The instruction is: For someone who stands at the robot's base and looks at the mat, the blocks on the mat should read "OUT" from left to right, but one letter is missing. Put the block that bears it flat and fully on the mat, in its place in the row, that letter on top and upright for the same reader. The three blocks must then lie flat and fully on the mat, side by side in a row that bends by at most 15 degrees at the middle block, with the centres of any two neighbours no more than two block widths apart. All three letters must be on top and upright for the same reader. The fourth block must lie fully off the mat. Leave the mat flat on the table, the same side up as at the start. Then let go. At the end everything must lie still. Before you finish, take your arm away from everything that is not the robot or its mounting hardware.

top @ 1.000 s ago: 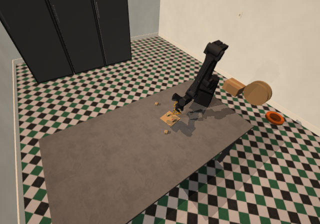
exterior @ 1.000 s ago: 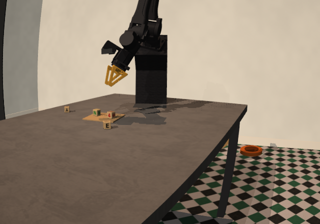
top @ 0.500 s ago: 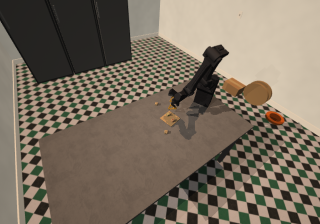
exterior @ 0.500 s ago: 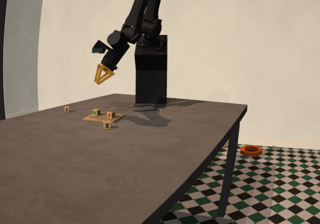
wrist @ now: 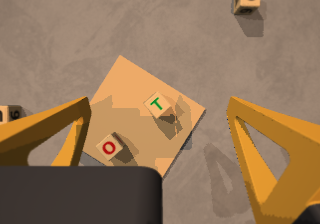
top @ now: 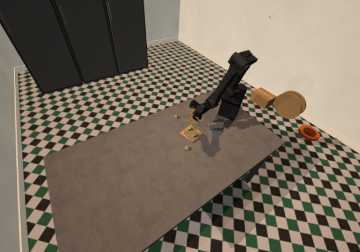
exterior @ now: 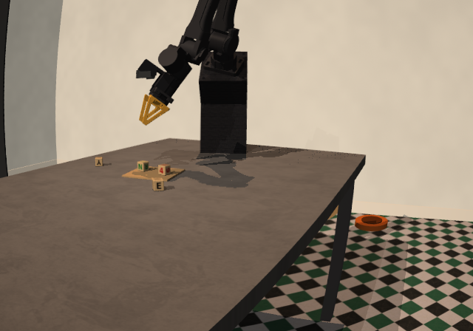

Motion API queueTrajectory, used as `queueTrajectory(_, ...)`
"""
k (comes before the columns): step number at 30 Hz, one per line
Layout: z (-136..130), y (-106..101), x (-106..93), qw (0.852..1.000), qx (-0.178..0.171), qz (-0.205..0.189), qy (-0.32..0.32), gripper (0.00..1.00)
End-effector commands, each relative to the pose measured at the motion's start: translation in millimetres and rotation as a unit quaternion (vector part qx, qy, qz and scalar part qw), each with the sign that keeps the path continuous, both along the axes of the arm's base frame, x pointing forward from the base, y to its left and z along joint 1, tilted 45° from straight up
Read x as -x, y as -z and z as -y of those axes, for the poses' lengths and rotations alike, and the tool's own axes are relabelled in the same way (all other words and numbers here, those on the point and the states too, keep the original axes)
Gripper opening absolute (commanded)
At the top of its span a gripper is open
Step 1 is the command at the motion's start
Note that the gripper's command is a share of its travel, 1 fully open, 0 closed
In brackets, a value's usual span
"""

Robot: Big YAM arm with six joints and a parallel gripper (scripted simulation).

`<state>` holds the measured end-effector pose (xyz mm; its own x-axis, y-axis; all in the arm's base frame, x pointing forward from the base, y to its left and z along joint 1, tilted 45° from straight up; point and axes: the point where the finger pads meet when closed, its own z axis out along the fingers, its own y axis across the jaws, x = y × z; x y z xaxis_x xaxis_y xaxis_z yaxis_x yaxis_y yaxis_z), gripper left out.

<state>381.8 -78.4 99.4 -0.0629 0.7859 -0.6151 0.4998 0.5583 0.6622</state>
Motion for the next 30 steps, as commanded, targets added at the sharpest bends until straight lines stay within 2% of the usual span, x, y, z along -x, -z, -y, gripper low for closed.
queueTrajectory(1,-4.6,-8.3,-4.4,1.0,0.008,0.013,-0.01,1.0)
queueTrajectory(28,-4.2,-7.7,-4.9,1.0,0.008,0.012,-0.01,1.0)
queueTrajectory(30,10.5,-5.3,-7.5,1.0,0.008,0.009,0.002,1.0)
